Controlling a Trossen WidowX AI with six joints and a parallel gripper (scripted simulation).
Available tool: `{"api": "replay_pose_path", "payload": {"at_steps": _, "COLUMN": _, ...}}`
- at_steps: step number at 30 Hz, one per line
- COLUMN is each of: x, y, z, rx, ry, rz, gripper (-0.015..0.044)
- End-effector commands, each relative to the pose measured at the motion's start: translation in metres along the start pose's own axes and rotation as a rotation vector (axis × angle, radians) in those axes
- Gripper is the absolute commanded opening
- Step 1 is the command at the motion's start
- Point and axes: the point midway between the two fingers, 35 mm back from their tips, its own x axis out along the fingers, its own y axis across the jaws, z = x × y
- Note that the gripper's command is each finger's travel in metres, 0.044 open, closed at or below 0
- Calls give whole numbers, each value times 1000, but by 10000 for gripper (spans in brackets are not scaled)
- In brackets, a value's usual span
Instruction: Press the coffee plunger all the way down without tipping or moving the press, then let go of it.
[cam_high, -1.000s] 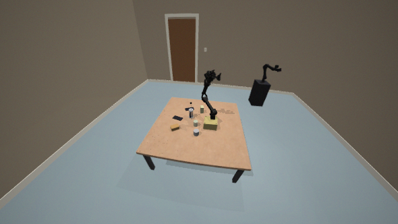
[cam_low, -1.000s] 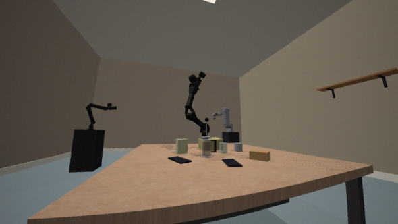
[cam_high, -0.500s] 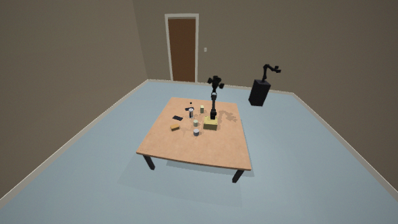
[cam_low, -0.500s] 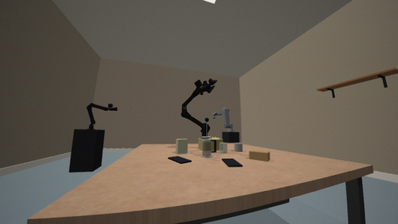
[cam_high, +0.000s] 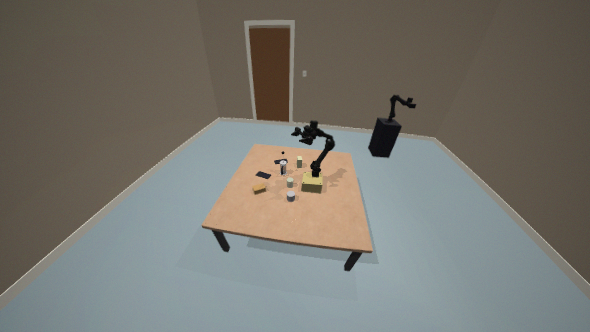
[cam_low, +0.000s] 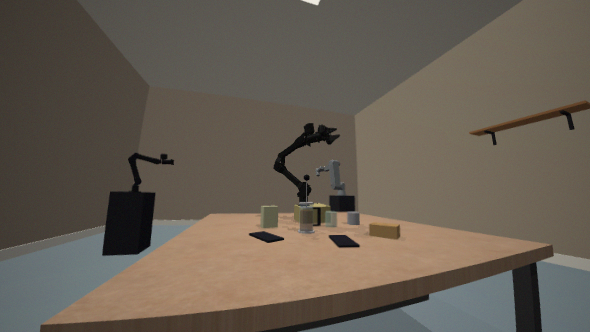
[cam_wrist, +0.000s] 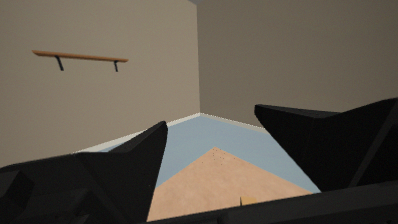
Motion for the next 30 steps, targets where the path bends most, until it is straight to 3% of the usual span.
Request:
{"api": "replay_pose_path", "payload": {"at_steps": 1, "x": 9, "y": -41, "z": -40, "rx": 21, "ry": 133, "rz": -194, "gripper": 440}}
{"api": "replay_pose_path", "payload": {"at_steps": 9, "x": -15, "y": -131, "z": -129, "rx": 125, "ry": 393, "rz": -597, "gripper": 440}}
{"api": "replay_pose_path", "payload": {"at_steps": 19, "x": -109, "y": -207, "z": -218, "rx": 320, "ry": 626, "rz": -1073, "gripper": 440}}
{"api": "replay_pose_path", "payload": {"at_steps": 25, "x": -118, "y": -204, "z": -225, "rx": 335, "ry": 639, "rz": -1099, "gripper": 440}}
{"api": "replay_pose_path", "payload": {"at_steps": 30, "x": -122, "y": -201, "z": -262, "rx": 334, "ry": 639, "rz": -1099, "gripper": 440}}
